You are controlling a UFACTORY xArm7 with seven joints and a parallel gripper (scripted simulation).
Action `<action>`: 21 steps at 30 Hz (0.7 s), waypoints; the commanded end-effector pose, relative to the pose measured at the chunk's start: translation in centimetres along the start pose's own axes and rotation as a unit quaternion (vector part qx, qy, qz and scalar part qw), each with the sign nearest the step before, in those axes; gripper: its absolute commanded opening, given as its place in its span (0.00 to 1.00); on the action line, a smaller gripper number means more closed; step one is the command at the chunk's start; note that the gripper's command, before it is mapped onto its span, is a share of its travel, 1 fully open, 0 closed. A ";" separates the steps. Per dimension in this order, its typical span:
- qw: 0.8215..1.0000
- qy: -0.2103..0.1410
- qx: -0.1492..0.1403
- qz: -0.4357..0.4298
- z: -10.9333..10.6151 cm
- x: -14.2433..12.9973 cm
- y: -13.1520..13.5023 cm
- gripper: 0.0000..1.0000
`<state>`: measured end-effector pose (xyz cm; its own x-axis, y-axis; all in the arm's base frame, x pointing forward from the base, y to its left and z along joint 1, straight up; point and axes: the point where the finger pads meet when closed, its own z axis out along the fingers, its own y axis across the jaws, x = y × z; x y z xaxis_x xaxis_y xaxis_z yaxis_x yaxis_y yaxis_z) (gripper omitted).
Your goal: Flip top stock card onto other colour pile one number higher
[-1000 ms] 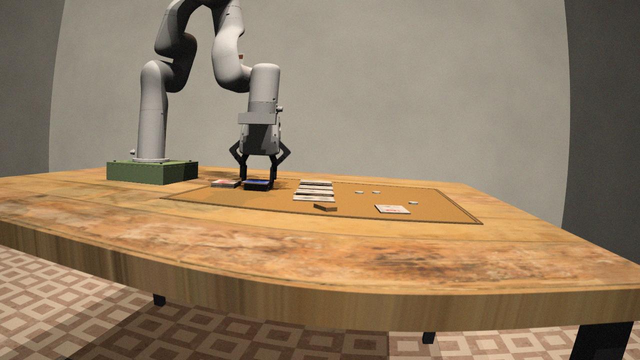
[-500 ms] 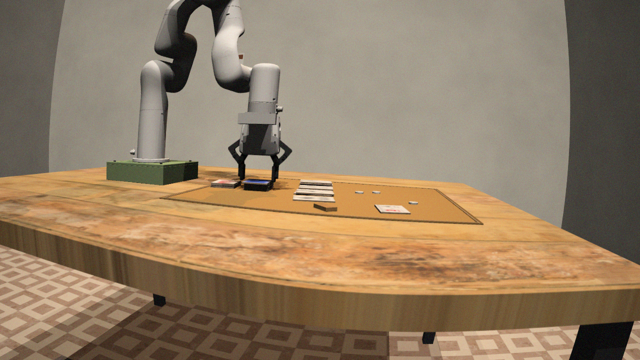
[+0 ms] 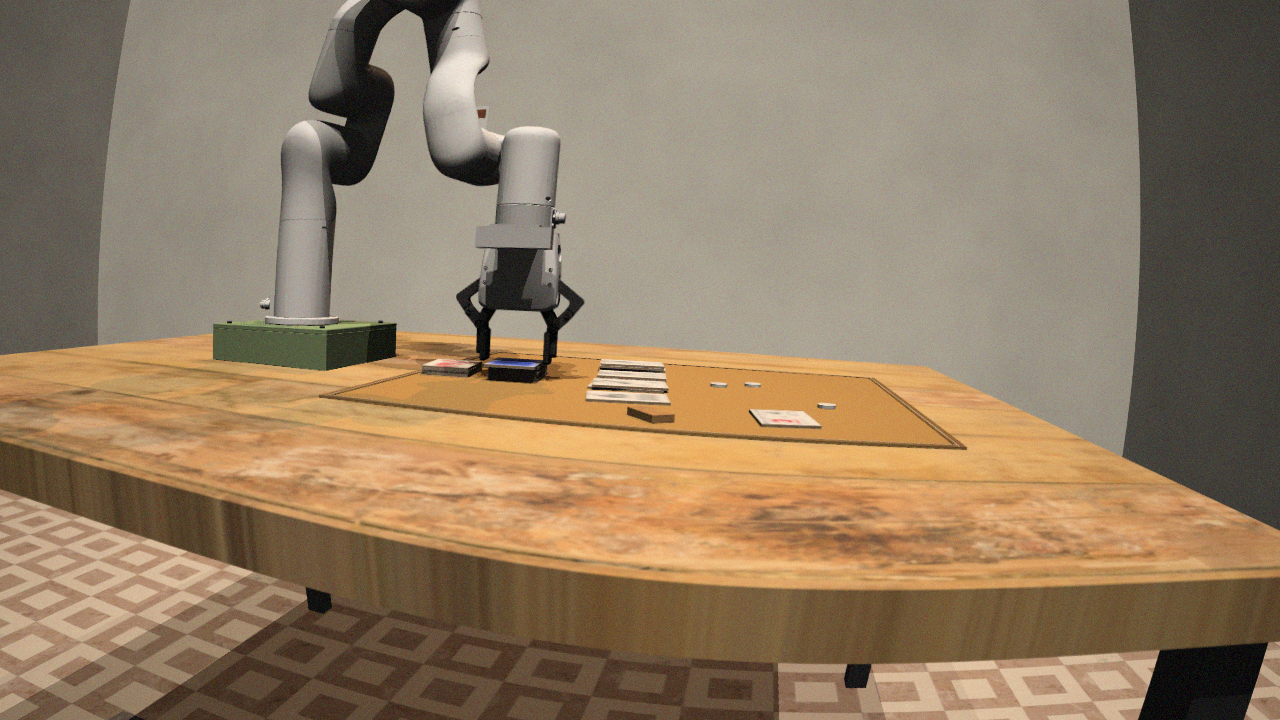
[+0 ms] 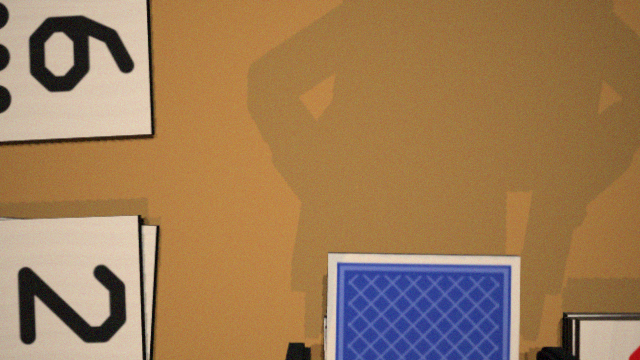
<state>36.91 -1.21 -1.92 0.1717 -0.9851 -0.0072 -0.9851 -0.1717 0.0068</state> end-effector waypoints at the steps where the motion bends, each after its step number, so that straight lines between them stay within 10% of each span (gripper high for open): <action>1: 1.000 0.000 0.002 0.000 -0.1 0.0 -0.1 0.87; 10: 1.000 0.000 0.002 0.000 -0.2 0.1 -0.2 0.87; 16: 1.000 0.001 0.002 0.000 -6.0 3.8 0.0 0.87; 21: 1.000 0.000 0.002 0.000 -6.5 4.1 0.1 0.87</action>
<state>37.76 -4.94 3.50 0.1661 -0.9861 0.0018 -0.9861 -0.1661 -0.0044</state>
